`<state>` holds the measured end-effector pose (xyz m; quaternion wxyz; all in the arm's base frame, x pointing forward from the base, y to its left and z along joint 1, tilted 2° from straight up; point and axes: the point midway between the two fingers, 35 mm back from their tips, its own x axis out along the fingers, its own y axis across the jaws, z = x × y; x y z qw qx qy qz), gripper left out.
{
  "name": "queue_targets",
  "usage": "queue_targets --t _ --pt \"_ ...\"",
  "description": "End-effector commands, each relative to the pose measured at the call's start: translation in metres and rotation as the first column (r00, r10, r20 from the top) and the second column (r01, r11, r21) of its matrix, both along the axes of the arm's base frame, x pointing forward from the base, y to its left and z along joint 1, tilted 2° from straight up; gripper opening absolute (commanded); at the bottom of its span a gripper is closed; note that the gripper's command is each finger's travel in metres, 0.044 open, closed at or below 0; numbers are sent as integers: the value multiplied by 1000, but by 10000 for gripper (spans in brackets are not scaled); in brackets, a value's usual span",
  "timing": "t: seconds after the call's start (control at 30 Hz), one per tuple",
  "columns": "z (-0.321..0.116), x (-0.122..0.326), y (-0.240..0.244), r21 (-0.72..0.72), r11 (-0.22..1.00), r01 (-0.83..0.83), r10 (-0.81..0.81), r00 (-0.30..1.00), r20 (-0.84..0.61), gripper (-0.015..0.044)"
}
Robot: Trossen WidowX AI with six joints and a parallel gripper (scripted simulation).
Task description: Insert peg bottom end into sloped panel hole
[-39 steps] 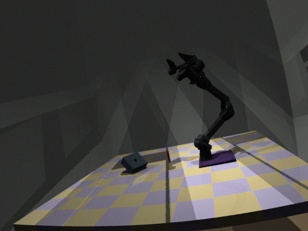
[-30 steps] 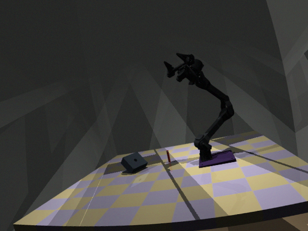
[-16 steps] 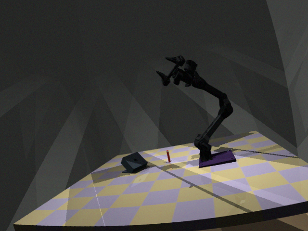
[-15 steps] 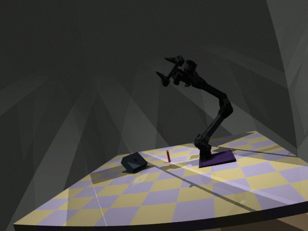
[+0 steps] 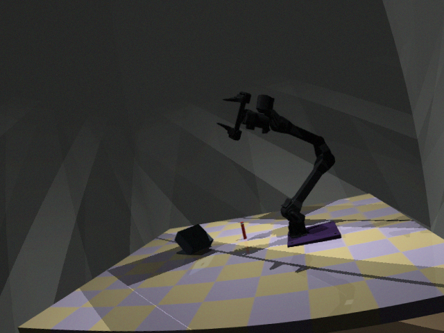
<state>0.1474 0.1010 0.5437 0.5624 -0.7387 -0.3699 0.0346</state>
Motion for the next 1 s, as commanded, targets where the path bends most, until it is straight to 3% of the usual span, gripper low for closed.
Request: queue_targets --t 0.0,0.47,0.97 --pt "-9 14 0 59 998 -2 8 995 -100 440" --pt "-40 56 -7 293 954 63 69 906 -418 440" --pt "-77 94 -20 510 823 248 188 730 -657 440"
